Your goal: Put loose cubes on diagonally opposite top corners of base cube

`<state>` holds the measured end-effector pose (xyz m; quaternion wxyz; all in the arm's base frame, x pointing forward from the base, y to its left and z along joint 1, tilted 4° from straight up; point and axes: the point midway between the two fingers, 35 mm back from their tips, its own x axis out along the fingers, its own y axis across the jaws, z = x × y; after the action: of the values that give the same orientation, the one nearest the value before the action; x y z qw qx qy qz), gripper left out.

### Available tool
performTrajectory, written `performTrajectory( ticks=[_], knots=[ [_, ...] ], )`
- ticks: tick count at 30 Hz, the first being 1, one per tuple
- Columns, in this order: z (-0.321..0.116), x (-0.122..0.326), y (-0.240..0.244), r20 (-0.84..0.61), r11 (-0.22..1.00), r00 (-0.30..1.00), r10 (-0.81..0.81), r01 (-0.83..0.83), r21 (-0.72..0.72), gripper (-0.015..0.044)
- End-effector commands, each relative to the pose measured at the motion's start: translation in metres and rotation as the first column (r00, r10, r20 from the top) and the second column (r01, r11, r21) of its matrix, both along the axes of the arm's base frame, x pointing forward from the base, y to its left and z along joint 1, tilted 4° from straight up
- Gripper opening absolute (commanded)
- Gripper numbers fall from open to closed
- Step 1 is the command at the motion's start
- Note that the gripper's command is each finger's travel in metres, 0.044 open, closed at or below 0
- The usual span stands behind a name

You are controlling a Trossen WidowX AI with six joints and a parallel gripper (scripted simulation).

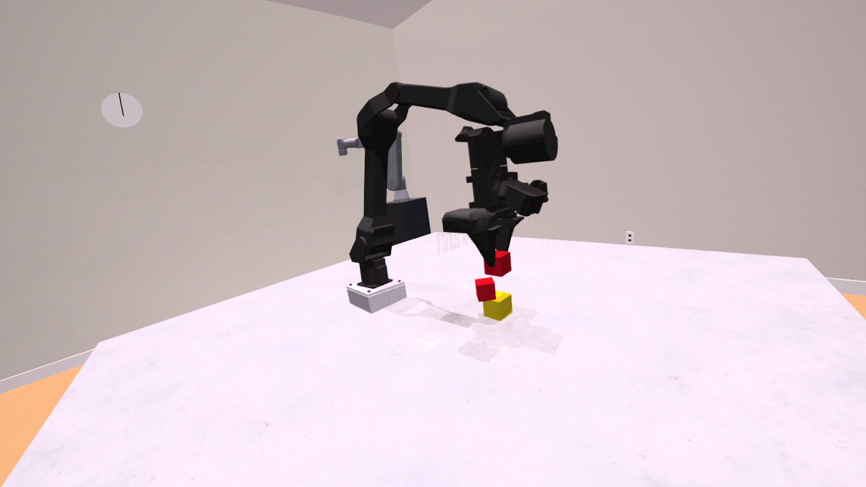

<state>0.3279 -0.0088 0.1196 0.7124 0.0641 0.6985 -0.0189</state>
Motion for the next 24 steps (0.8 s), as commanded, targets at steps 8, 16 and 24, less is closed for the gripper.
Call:
performTrajectory(
  ticks=[8,16,24],
  knots=[
    [0.001,-0.007,0.033,0.030,0.904,0.903,0.428,-0.428,-0.015,0.0105],
    [0.001,-0.012,0.052,0.042,0.750,0.749,0.661,-0.660,-0.030,0.0105],
    [-0.013,-0.012,0.053,0.043,0.748,0.747,0.664,-0.663,-0.030,0.0105]
  ],
)
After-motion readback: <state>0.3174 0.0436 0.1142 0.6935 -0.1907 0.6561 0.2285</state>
